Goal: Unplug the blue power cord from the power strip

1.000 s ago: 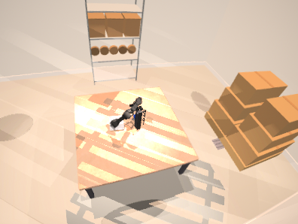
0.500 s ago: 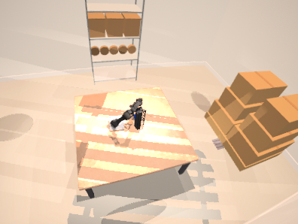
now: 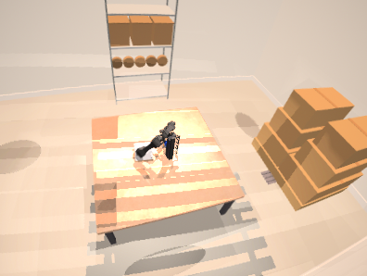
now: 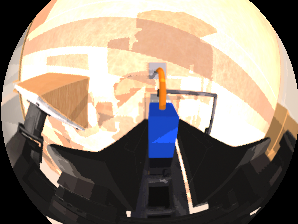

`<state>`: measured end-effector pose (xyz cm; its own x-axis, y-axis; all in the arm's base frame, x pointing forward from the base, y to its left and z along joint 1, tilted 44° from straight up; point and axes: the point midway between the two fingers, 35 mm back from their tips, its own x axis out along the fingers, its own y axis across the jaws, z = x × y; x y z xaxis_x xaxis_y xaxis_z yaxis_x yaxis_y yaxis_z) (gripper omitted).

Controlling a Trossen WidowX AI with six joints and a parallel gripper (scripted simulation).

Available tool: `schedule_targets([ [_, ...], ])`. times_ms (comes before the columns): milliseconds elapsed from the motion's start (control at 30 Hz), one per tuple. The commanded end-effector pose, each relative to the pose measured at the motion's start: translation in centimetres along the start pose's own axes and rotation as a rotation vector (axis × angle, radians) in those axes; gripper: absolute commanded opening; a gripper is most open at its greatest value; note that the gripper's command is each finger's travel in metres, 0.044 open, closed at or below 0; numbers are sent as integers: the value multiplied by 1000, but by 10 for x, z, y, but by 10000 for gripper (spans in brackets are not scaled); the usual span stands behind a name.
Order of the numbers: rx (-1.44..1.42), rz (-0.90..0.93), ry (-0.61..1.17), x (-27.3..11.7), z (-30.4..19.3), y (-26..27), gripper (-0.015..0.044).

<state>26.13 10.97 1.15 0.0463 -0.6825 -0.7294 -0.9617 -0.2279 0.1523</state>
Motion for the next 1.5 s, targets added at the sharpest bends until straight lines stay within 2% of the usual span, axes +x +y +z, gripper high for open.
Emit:
schedule_targets([
  [0,0,1,0,0,0,0,0],
  [1100,-3,-3,-3,-5,51,0,0],
  [1300,4,-2,-4,-3,41,-1,157],
  [1467,4,-2,-4,-3,41,-1,160],
])
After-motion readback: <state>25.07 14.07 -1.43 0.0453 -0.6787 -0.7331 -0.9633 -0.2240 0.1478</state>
